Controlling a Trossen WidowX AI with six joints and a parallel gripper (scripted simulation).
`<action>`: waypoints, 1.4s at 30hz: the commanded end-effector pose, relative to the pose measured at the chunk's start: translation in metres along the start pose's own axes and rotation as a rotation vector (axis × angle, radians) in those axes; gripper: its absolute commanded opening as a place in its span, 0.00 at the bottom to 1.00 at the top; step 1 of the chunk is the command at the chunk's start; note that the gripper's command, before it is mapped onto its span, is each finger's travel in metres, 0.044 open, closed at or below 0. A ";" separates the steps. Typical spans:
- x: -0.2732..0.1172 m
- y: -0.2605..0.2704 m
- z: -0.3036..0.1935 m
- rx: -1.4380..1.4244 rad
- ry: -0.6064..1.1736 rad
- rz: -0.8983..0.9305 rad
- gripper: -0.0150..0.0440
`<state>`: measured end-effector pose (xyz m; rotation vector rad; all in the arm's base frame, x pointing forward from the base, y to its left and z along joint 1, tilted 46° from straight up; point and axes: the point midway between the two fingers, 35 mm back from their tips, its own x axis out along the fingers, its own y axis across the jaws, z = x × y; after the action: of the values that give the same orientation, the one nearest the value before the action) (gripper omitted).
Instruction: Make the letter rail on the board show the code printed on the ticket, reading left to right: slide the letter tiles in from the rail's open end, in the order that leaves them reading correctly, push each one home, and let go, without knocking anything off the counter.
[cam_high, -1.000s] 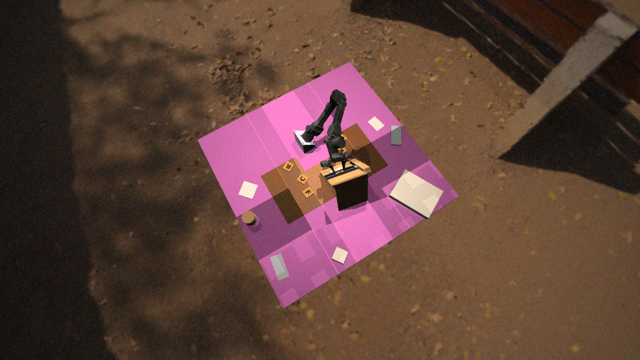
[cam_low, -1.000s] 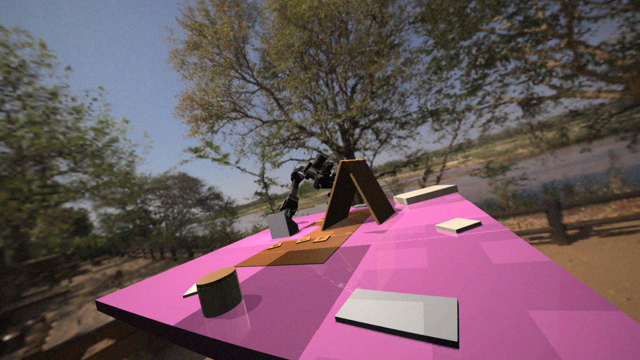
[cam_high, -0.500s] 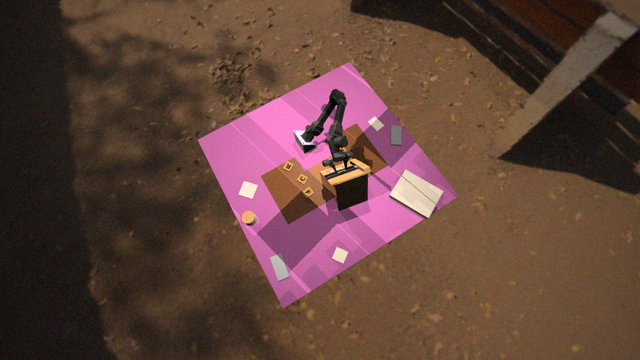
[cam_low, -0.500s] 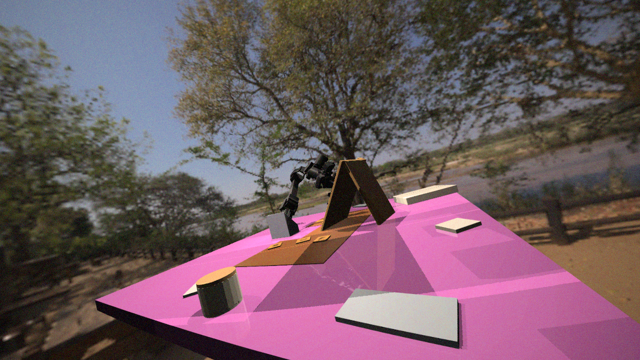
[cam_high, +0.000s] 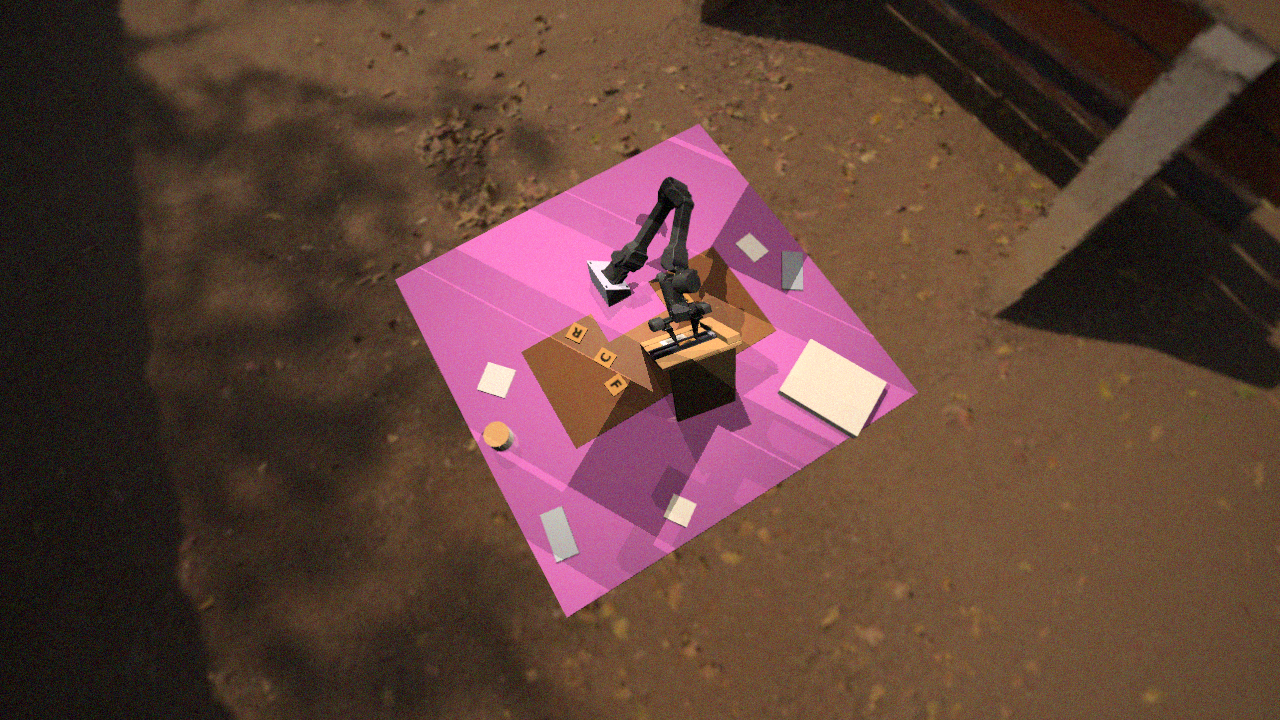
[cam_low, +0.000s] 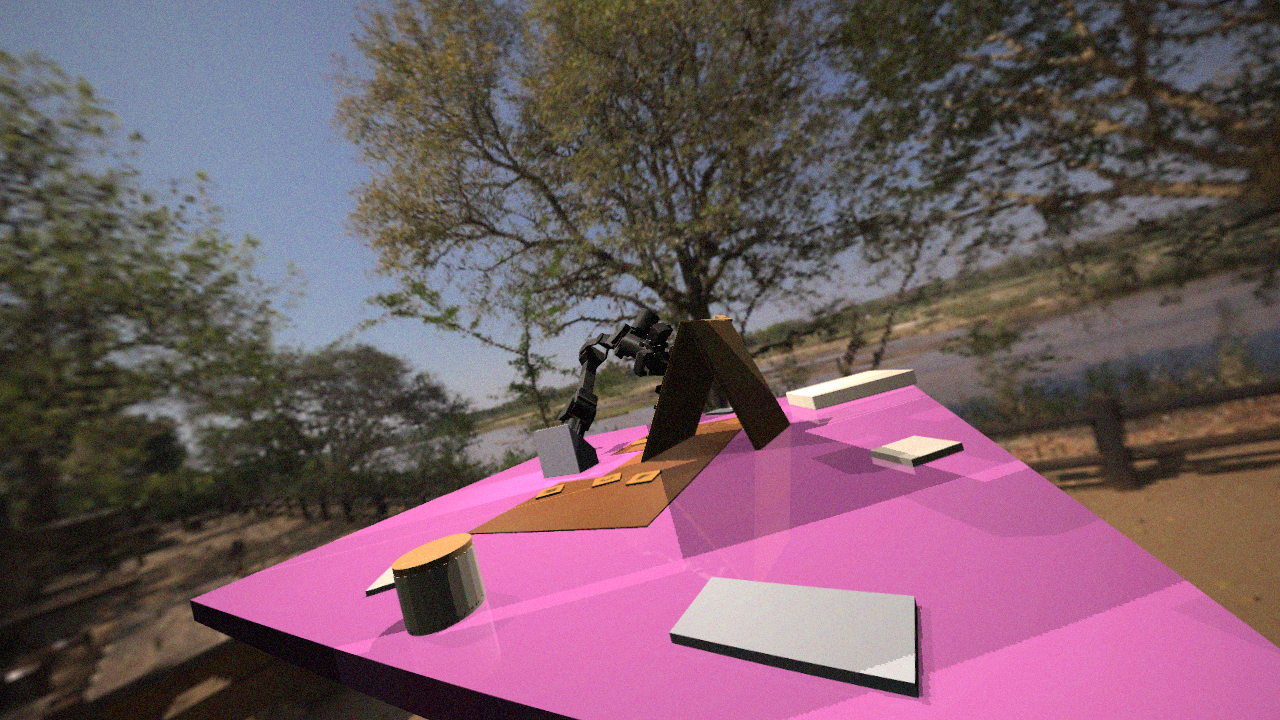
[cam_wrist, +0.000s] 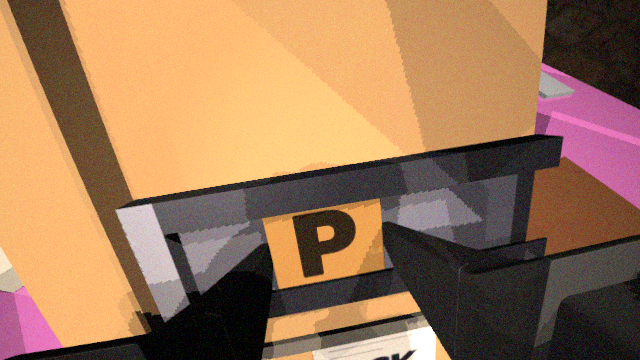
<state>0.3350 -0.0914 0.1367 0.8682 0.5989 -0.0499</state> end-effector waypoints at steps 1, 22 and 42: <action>-0.001 0.004 0.001 -0.001 -0.004 0.000 0.25; -0.001 0.022 0.001 0.000 -0.004 0.000 0.25; 0.000 0.032 0.000 -0.002 -0.002 0.003 0.39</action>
<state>0.3438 -0.0705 0.1597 0.8671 0.5952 -0.0473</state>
